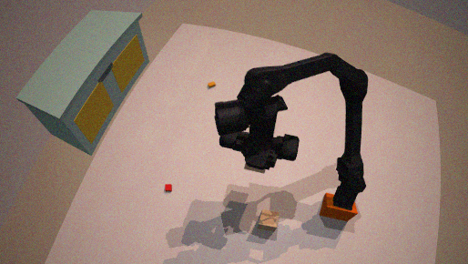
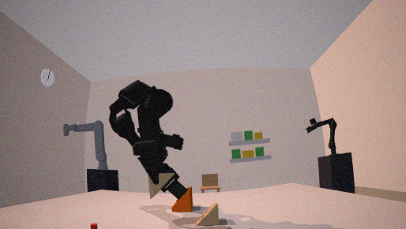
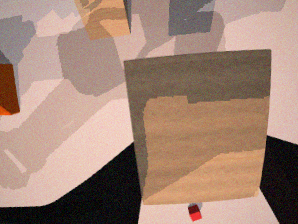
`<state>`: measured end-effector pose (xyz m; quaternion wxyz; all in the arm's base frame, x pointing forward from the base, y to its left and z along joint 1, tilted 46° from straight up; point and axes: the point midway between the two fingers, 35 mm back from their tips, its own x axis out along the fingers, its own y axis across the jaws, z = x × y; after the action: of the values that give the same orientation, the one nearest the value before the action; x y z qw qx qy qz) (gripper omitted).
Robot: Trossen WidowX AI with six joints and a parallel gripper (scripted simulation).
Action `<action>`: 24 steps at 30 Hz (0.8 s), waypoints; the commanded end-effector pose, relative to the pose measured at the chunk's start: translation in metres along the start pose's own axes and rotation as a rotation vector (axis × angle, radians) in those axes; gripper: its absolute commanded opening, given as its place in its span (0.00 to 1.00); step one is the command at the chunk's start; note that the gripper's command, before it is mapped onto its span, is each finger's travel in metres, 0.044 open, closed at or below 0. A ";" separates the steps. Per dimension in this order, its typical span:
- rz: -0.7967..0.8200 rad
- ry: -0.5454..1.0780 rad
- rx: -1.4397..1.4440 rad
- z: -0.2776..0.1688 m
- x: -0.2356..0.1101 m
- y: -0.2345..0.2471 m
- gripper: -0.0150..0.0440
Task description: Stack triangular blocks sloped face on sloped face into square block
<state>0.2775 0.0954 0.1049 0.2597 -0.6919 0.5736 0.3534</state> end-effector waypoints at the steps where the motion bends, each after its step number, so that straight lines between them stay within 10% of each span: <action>1: 0.007 -0.002 -0.005 0.015 -0.004 0.014 0.25; 24: 0.014 0.018 -0.001 0.073 -0.007 0.067 0.25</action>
<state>0.1999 0.1459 0.0785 0.2538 -0.6927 0.5772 0.3502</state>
